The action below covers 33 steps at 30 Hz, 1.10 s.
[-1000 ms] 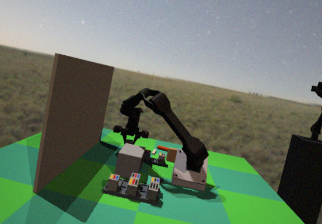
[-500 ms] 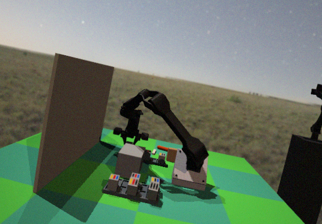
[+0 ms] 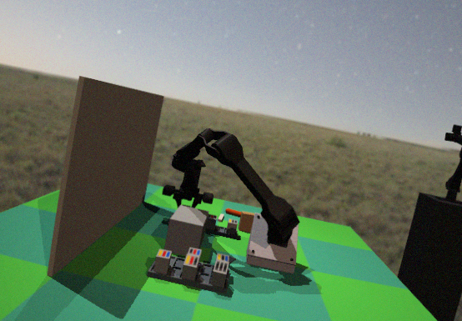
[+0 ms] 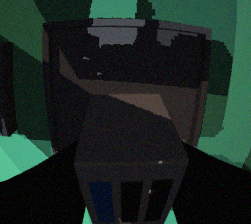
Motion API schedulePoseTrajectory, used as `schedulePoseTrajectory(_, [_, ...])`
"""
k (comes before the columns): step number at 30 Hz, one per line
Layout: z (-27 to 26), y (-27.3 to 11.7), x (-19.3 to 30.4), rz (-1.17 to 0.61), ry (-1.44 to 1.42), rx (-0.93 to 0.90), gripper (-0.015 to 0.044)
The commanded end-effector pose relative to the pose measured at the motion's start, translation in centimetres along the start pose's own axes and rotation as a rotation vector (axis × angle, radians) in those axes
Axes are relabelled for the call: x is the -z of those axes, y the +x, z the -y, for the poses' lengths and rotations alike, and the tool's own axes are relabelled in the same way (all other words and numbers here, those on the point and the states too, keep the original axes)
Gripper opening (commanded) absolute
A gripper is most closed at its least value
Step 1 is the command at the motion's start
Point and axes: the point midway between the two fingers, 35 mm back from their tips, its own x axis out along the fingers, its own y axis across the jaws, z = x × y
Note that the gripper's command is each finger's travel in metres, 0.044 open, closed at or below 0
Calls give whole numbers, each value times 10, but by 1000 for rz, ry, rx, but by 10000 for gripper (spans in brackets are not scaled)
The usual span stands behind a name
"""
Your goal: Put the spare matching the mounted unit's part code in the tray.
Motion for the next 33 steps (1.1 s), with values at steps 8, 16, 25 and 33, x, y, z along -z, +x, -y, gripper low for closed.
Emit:
schedulePoseTrajectory(8, [0,-1,0,0,0,0,315])
schedulePoseTrajectory(16, [3,-44,3,-3,3,2,440])
schedulePoseTrajectory(25, [1,-104,3,-10,11,24,440])
schedulePoseTrajectory(33, [1,-104,3,-10,11,24,440])
